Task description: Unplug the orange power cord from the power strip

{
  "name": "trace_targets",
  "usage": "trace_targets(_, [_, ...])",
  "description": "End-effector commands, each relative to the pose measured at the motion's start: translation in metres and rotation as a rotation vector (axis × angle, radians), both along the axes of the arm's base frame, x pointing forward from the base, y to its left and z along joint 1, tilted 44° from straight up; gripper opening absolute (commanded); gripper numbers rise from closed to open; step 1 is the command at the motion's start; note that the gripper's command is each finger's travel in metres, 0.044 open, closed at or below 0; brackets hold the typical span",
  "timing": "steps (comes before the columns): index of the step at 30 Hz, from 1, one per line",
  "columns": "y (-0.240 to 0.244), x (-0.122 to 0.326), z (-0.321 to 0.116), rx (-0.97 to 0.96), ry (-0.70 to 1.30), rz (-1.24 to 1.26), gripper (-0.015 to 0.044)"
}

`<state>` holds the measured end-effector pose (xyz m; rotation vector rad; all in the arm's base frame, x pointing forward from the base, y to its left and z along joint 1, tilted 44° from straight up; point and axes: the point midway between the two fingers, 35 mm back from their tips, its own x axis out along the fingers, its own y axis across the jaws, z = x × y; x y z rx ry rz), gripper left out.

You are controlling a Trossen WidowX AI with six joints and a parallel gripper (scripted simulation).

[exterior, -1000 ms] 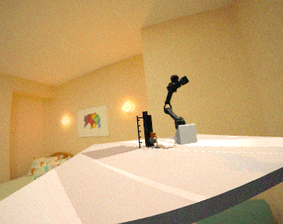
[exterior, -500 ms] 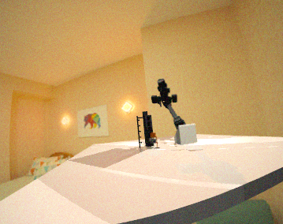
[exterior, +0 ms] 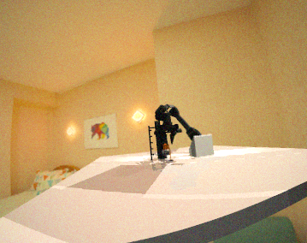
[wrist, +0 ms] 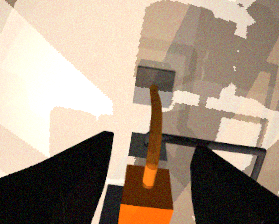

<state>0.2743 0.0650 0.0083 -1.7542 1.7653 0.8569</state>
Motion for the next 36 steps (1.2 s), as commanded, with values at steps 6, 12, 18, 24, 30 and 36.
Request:
trace_targets(6, [-0.002, 0.001, 0.003, -0.009, 0.019, 0.025, 0.016])
trace_targets(12, [-0.009, 0.003, 0.009, -0.009, 0.019, 0.025, 0.016])
trace_targets(18, [-0.016, 0.004, 0.016, -0.009, 0.019, 0.025, 0.016])
trace_targets(24, [-0.023, 0.005, 0.022, -0.01, 0.019, 0.025, 0.016])
trace_targets(30, [-0.03, 0.006, 0.028, -0.011, 0.019, 0.025, 0.016])
trace_targets(36, [-0.032, 0.006, 0.026, -0.011, 0.019, 0.025, 0.016])
